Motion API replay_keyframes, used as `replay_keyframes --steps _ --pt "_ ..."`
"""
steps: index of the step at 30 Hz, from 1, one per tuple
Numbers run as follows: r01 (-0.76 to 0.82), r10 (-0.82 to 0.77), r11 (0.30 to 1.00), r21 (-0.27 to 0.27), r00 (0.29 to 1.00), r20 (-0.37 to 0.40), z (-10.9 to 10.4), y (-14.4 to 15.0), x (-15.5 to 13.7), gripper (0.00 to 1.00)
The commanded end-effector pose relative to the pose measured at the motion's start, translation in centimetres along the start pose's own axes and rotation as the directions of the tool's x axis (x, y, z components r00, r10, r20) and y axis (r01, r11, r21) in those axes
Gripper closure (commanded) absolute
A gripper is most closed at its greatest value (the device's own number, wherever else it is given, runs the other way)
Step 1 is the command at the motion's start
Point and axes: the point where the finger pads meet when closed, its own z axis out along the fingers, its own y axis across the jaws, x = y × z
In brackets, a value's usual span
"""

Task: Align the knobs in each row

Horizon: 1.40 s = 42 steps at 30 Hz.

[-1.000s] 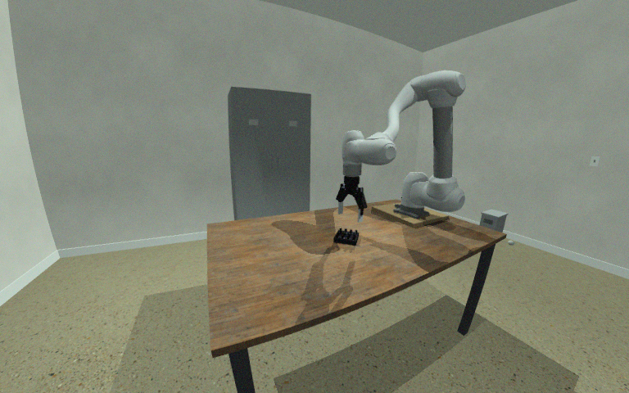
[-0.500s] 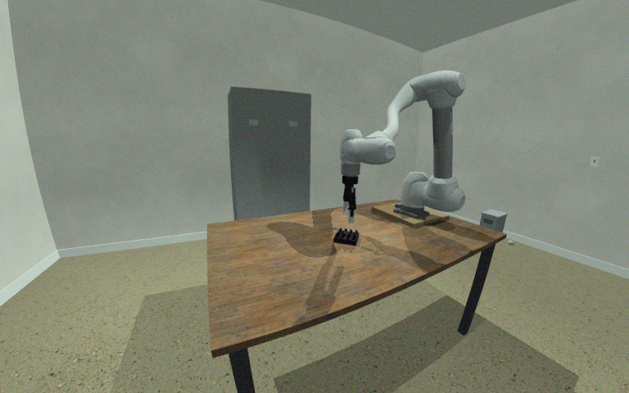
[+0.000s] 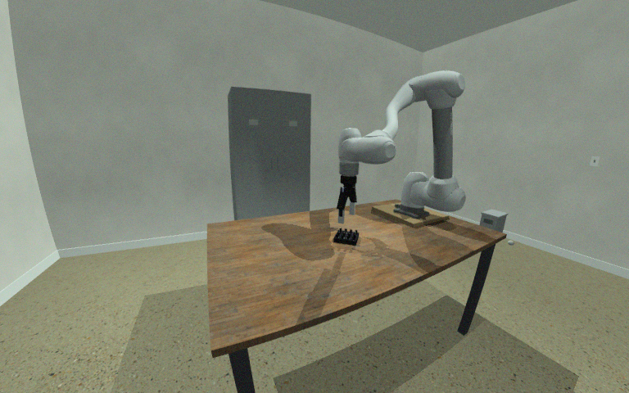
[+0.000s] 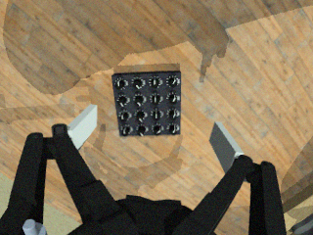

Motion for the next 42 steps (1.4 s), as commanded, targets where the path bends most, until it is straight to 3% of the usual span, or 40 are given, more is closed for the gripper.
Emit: replay_keyframes --steps 1,4,8,19,21,23,33,36,42 --pt "-0.155 0.155 0.988 -0.006 0.988 -0.01 -0.1 -0.6 0.0 0.0" --pt "-0.193 0.193 0.981 -0.006 0.981 -0.01 -0.1 -0.8 0.0 0.0" --pt "-0.384 0.384 0.923 -0.003 0.923 -0.011 -0.2 -1.6 -0.1 0.0" --pt "-0.727 0.727 0.686 0.001 0.686 -0.012 -0.5 -3.3 -0.2 0.0" --pt "-0.727 0.727 0.686 0.001 0.686 -0.012 -0.5 -3.3 -0.2 0.0" --pt "-0.812 0.812 0.584 0.003 0.584 -0.011 -0.6 -3.8 -0.3 0.0" --pt "-0.96 0.96 0.279 0.006 0.279 -0.01 -0.8 -5.2 -0.4 0.0" --pt "-0.971 0.971 0.239 0.007 0.239 -0.009 -0.8 -5.4 -0.5 0.0" --pt "-0.974 0.974 0.228 0.007 0.228 -0.009 -0.8 -5.5 -0.5 0.0"
